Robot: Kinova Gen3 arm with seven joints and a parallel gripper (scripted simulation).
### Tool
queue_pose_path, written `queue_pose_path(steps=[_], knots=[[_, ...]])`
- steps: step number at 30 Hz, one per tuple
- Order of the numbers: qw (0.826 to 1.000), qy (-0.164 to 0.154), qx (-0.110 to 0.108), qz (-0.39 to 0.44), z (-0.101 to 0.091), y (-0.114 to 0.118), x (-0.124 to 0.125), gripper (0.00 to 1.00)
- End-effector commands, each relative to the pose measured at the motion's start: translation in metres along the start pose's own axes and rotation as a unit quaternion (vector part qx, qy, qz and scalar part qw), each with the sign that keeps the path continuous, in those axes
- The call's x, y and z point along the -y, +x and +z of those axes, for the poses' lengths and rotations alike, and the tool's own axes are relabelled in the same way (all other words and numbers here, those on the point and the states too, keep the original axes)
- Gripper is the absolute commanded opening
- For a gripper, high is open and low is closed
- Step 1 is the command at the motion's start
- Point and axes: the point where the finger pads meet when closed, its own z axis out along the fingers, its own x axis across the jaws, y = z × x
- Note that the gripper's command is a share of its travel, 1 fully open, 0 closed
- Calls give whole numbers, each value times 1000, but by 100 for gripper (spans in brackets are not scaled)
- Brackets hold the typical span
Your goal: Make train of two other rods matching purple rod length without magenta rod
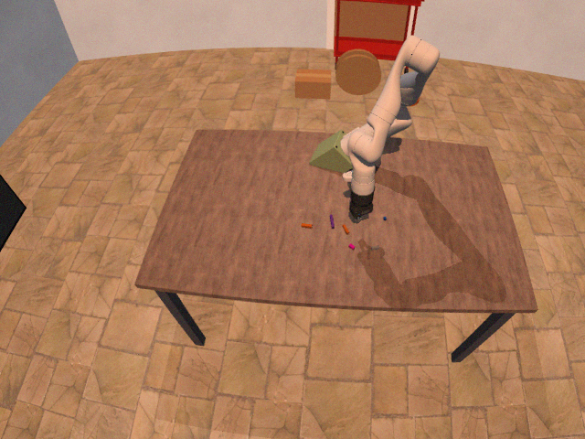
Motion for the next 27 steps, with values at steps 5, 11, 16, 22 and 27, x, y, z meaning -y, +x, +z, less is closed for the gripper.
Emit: queue_pose_path(steps=[5,11,16,22,27], knots=[[998,11,19,54,-3,37,2,24],[993,12,25,112,0,60,6,24],[992,13,27,126,1,65,7,24],[992,13,27,126,1,66,7,24],[992,13,27,126,1,66,7,24]])
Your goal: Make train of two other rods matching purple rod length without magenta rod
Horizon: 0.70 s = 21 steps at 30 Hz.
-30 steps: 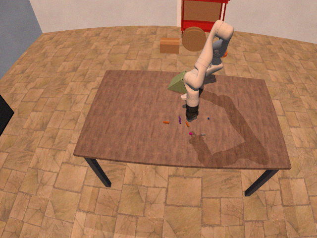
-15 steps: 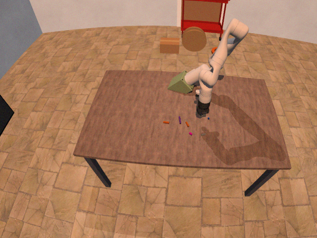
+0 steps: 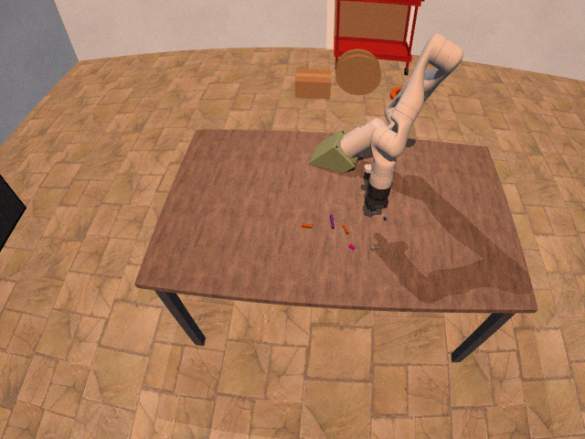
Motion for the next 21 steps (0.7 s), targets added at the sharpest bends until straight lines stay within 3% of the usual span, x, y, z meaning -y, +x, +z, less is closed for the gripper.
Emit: queue_pose_path(steps=[1,11,21], knots=[[1000,-1,1,0,0,0,0,24],[1000,-1,1,0,4,0,0,24],[1000,-1,1,0,38,0,0,24]])
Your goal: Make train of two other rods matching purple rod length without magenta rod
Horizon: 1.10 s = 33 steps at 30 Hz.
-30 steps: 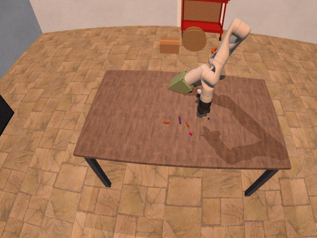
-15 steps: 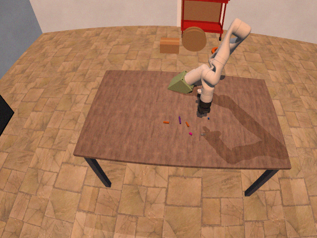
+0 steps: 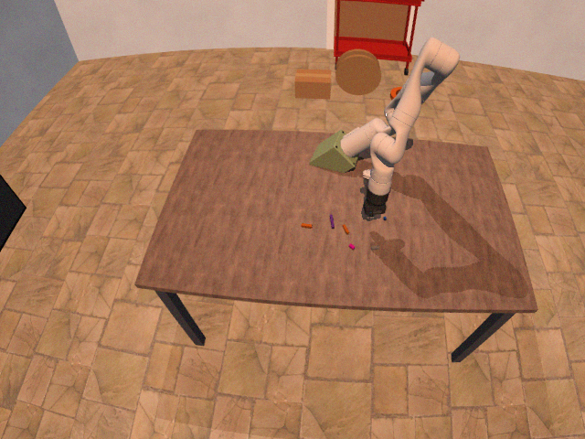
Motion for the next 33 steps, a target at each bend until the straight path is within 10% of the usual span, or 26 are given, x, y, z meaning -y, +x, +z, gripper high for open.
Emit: queue_pose_path(steps=[1,15,33], knots=[[1000,7,-9,-1,17,5,4,24],[1000,7,-9,-1,58,6,5,24],[1000,7,-9,-1,61,6,5,24]])
